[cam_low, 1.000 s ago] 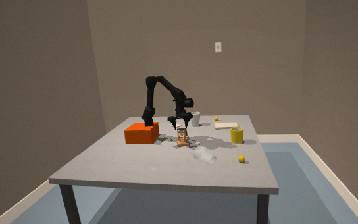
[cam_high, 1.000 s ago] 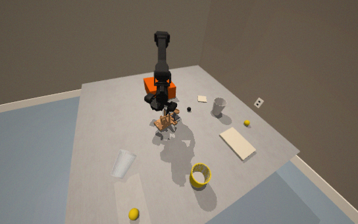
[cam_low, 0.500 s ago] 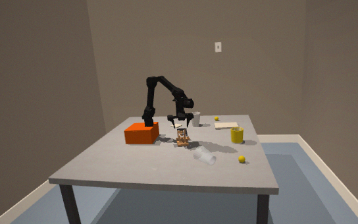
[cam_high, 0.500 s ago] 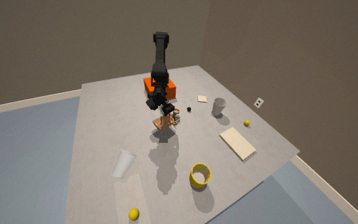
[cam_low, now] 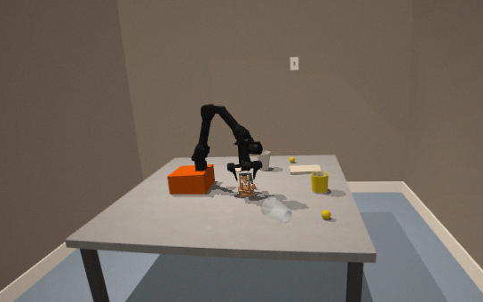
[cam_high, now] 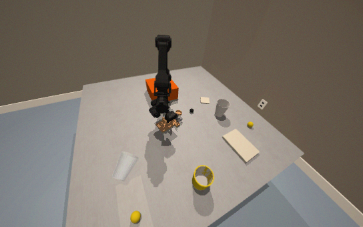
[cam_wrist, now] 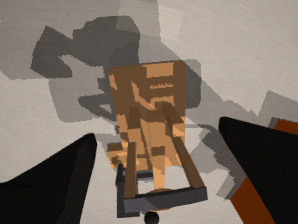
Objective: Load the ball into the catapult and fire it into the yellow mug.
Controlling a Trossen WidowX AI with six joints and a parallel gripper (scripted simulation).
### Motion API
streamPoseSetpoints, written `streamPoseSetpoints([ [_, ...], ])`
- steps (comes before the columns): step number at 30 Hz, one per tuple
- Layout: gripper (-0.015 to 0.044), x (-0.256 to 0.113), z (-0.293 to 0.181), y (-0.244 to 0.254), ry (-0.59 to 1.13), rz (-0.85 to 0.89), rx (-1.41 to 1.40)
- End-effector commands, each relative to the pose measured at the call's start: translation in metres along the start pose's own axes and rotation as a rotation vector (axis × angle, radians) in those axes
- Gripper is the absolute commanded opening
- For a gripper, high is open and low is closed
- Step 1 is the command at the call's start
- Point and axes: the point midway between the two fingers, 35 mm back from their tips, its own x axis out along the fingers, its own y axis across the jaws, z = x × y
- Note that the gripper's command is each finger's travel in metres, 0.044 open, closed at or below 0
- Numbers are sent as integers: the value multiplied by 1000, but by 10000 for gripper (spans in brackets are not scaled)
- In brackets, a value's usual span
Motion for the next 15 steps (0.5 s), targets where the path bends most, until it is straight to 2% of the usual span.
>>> streamPoseSetpoints([
  [1,440,5,-1,1,5,5,5],
  [15,440,28,-1,1,5,4,5],
])
